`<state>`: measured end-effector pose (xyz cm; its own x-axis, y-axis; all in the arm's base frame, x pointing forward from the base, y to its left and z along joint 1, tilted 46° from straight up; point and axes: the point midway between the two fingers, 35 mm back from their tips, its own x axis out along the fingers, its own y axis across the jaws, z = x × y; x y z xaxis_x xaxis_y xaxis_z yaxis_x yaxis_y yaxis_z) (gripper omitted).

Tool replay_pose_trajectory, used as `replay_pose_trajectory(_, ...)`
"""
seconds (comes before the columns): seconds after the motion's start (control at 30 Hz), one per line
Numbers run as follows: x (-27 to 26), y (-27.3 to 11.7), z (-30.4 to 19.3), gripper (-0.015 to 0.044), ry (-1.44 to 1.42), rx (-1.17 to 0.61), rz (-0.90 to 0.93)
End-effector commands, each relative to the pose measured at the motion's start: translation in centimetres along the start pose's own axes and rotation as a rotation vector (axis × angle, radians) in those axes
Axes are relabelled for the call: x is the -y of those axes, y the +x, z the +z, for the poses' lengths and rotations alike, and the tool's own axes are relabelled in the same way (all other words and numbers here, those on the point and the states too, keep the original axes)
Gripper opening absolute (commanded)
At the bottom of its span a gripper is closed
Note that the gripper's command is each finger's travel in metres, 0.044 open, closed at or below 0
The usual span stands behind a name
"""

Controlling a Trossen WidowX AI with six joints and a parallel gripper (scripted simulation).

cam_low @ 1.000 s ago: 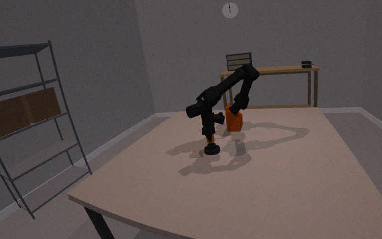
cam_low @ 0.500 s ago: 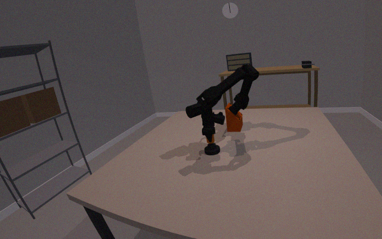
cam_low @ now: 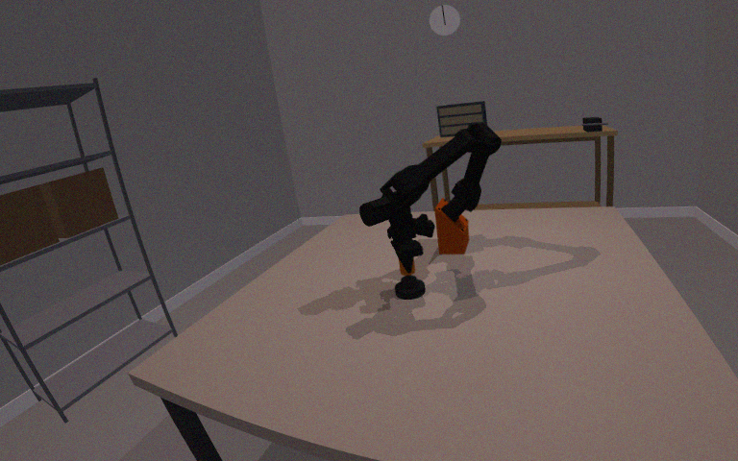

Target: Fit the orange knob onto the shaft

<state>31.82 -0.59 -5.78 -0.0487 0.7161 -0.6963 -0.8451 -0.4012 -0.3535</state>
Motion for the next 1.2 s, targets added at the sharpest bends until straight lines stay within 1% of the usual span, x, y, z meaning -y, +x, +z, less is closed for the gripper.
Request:
replay_pose_trajectory(0.0,-0.07,0.12,0.04,0.0,-0.02,-0.002,-0.001)
replay_pose_trajectory(0.73,0.16,-0.19,-0.15,0.0,-0.02,-0.003,-0.001)
replay_pose_trajectory(0.8,0.17,-0.21,-0.15,0.0,-0.047,-0.003,-0.001)
replay_pose_trajectory(0.97,0.31,-0.33,-0.27,0.0,-0.22,-0.003,-0.001)
replay_pose_trajectory(1.17,0.27,-0.18,-0.37,0.0,-0.23,-0.003,-0.001)
